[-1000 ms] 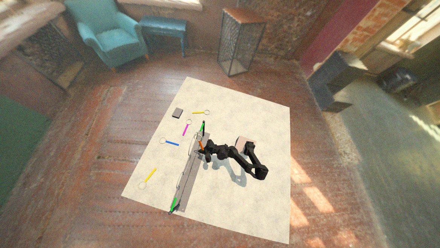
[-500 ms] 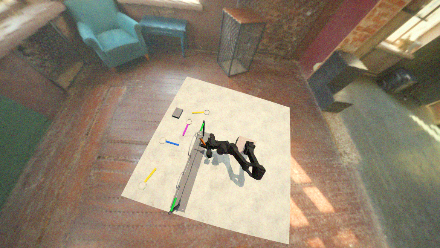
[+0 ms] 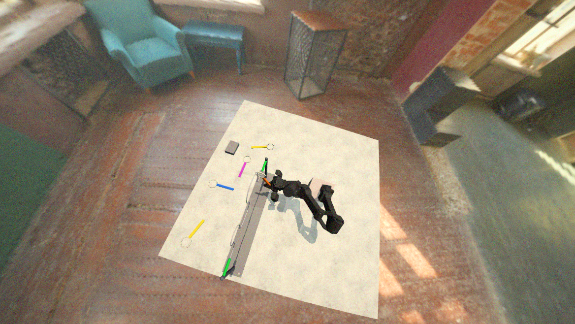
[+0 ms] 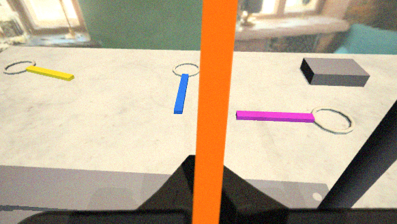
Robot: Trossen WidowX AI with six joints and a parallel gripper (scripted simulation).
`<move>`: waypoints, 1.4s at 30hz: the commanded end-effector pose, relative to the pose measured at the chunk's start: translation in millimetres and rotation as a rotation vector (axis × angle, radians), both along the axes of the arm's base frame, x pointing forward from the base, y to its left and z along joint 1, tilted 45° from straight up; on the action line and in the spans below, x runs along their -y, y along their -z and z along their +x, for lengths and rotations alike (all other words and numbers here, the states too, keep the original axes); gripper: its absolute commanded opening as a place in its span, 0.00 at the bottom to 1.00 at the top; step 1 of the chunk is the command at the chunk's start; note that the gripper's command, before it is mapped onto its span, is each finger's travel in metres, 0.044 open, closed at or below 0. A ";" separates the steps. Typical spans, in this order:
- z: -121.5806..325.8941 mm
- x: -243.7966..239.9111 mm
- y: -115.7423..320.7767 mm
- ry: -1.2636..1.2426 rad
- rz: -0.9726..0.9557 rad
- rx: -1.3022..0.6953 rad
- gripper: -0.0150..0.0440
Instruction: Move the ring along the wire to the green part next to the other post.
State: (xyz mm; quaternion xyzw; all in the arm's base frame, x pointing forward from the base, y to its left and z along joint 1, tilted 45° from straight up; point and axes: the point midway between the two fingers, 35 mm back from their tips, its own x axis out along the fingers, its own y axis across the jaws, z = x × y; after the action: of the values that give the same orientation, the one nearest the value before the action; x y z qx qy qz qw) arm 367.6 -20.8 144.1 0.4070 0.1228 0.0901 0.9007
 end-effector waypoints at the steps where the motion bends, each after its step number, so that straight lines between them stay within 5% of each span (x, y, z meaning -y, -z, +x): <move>1: -0.3 3.9 5.1 -0.001 -0.015 -0.003 0.00; 42: -2.1 27.6 34.8 0.001 -0.028 -0.004 0.00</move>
State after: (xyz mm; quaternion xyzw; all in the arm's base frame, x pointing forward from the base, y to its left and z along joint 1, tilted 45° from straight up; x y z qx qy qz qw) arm 365.3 -49.8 112.8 0.3958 0.1239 0.0868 0.9058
